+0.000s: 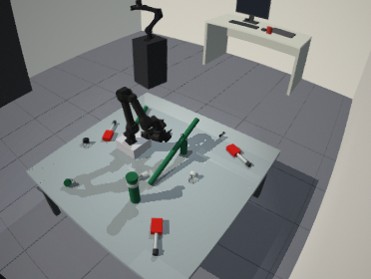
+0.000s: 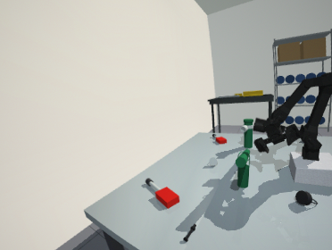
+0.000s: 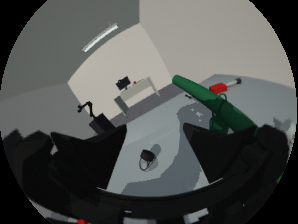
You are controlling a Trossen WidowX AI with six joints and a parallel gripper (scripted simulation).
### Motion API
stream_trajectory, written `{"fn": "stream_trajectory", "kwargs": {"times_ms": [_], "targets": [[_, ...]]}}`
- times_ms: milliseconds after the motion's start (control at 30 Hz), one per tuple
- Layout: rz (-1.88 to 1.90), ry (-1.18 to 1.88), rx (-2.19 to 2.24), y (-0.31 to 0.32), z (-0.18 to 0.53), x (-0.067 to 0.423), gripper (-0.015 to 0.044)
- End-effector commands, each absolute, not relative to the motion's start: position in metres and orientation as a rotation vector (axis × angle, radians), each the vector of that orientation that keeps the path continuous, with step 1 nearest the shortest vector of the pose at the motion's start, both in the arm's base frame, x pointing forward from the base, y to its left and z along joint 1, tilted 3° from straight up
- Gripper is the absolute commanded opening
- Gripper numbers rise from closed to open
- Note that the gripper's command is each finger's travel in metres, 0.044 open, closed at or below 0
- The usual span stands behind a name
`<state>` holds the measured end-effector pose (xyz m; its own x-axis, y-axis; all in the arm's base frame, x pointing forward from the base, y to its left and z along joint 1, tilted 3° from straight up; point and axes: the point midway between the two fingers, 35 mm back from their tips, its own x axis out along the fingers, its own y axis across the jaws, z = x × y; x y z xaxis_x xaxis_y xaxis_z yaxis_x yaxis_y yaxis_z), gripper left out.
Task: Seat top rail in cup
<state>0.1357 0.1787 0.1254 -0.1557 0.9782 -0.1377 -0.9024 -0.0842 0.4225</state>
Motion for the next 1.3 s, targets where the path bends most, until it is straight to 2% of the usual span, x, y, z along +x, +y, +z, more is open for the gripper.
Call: {"fn": "stream_trajectory", "kwargs": {"times_ms": [0, 200, 433, 700, 1100, 1267], "targets": [[1.656, 0.487, 0.201, 0.178, 0.125, 0.137, 0.0426], [1.306, 0.754, 0.071, 0.156, 0.124, 0.196, 0.0440], [0.722, 0.964, 0.006, 0.091, 0.147, 0.261, 0.0440], [0.067, 0.993, 0.035, -0.002, 0.203, 0.288, 0.0440], [0.032, 0.989, 0.027, -0.009, 0.208, 0.289, 0.0440], [0.138, 0.985, -0.193, -0.028, 0.205, 0.301, 0.0440]]}}
